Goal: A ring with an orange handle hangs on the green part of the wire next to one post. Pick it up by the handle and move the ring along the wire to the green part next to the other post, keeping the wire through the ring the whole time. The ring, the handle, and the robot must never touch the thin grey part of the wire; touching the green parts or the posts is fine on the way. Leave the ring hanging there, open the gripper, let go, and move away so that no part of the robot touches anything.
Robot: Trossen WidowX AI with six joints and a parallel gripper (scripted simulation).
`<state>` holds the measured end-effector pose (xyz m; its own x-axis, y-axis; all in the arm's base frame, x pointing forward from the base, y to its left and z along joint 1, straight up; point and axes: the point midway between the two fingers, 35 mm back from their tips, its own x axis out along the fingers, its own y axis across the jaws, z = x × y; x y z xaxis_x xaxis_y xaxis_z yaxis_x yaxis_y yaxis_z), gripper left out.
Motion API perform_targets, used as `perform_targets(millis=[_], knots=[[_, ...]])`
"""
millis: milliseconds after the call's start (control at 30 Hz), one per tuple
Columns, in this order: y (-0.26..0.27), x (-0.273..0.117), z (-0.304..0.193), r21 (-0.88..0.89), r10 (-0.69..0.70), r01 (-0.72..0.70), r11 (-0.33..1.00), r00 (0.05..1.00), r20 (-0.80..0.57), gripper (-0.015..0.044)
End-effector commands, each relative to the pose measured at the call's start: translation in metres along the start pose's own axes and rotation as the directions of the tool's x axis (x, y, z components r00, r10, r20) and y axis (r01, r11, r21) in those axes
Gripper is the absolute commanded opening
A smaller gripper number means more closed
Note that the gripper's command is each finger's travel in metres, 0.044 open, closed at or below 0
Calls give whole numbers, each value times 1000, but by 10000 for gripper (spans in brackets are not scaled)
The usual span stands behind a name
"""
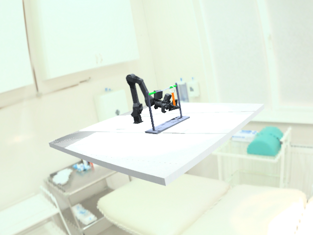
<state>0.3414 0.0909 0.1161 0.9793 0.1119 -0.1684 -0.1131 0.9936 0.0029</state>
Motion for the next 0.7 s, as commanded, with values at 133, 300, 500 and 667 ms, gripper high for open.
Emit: perform_targets(millis=[133, 300, 500, 667], knots=[[0, -6, 1, 0, -1, 1, 1000, 1000, 0, 160], [1, -17, 2, 1, -2, 2, 1000, 1000, -1, 160], [1, -31, 2, 3, -3, 3, 1000, 1000, -2, 160], [0, -42, 1, 4, -4, 4, 1000, 1000, -3, 160]])
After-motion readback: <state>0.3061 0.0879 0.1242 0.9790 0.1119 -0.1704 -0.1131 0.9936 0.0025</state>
